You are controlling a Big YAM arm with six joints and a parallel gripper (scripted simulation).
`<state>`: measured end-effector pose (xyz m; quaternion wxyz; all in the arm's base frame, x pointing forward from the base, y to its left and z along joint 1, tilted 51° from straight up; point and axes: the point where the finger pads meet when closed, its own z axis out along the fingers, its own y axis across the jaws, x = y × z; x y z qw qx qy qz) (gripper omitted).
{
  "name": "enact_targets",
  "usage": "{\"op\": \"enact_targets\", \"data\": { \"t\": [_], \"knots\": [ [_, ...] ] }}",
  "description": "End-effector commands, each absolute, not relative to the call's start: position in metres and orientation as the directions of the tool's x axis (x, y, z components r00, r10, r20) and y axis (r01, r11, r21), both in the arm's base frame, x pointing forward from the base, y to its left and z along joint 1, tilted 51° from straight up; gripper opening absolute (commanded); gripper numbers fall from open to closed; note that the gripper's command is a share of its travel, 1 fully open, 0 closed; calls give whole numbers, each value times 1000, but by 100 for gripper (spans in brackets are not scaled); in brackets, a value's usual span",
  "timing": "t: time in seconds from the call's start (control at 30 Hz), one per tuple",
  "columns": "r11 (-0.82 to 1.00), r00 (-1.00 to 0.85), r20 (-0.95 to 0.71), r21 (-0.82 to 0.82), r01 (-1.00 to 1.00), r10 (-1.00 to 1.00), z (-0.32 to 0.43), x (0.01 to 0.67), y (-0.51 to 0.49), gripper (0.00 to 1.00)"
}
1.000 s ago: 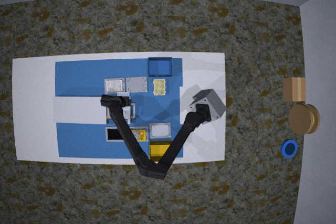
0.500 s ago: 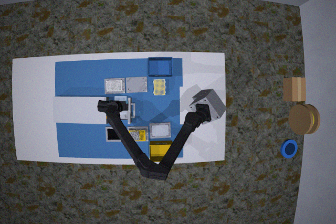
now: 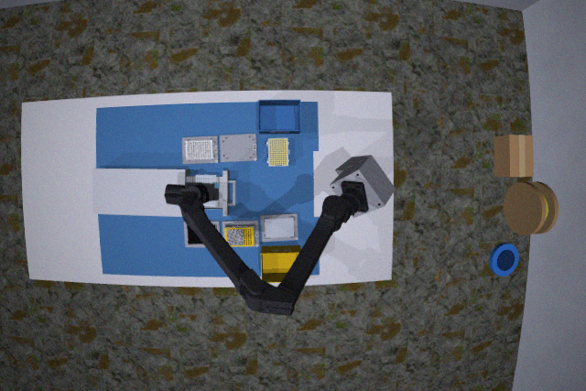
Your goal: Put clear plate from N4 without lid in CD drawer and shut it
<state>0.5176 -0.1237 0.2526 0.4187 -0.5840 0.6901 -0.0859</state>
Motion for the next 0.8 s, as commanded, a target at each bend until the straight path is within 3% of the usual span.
{"op": "enact_targets", "data": {
  "t": [0.0, 0.77],
  "knots": [
    [297, 56, -462, -651, -698, -885, 297, 525, -117, 0],
    [315, 28, -466, -640, -701, -884, 298, 532, -128, 0]
  ]
}}
